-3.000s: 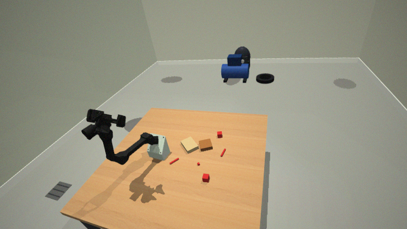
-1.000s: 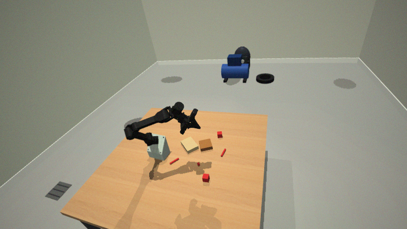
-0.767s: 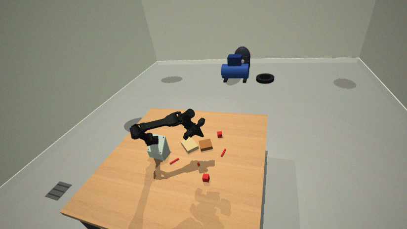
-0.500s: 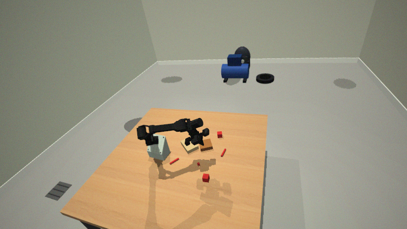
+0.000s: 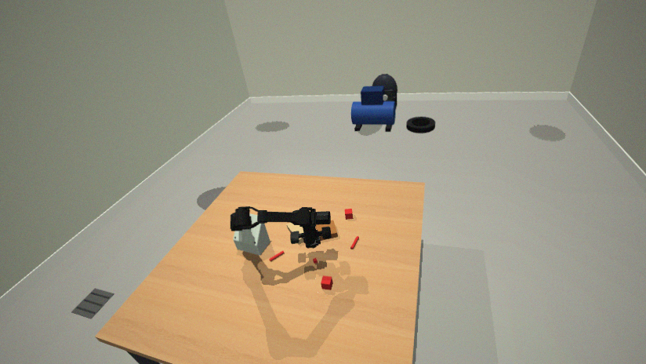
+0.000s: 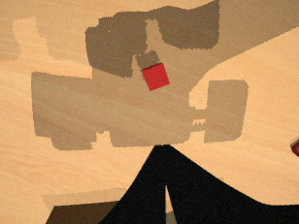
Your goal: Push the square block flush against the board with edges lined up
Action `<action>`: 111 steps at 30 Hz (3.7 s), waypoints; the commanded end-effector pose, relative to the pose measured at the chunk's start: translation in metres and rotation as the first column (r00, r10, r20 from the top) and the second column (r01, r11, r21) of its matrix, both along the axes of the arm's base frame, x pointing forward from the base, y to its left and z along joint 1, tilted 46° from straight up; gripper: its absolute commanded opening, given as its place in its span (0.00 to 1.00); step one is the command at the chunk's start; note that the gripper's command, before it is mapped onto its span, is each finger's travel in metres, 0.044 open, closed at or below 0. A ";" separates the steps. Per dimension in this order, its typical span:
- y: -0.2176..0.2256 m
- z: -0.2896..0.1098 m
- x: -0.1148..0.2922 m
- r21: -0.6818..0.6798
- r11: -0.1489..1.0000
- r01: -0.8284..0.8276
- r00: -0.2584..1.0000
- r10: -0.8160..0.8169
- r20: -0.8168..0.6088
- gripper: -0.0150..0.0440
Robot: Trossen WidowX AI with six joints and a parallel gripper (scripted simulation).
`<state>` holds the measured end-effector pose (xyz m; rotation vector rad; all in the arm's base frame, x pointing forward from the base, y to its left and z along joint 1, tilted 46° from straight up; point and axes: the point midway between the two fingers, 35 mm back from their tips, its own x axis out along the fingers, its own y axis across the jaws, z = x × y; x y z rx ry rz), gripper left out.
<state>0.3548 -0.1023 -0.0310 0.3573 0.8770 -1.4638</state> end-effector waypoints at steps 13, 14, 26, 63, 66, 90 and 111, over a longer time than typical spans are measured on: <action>-0.041 -0.038 -0.009 0.000 1.000 0.011 1.000 -0.011 -0.007 0.25; -0.042 -0.037 -0.008 0.000 1.000 0.011 1.000 -0.011 -0.007 0.25; -0.054 -0.027 -0.002 0.001 1.000 0.011 1.000 -0.011 -0.006 0.25; -0.091 0.008 0.013 -0.001 1.000 0.011 1.000 -0.011 -0.006 0.25; -0.094 0.011 0.014 -0.002 1.000 0.011 1.000 -0.011 -0.006 0.25; -0.101 0.018 0.016 -0.003 1.000 0.011 1.000 -0.011 -0.006 0.25; -0.101 0.018 0.016 -0.003 1.000 0.011 1.000 -0.011 -0.006 0.25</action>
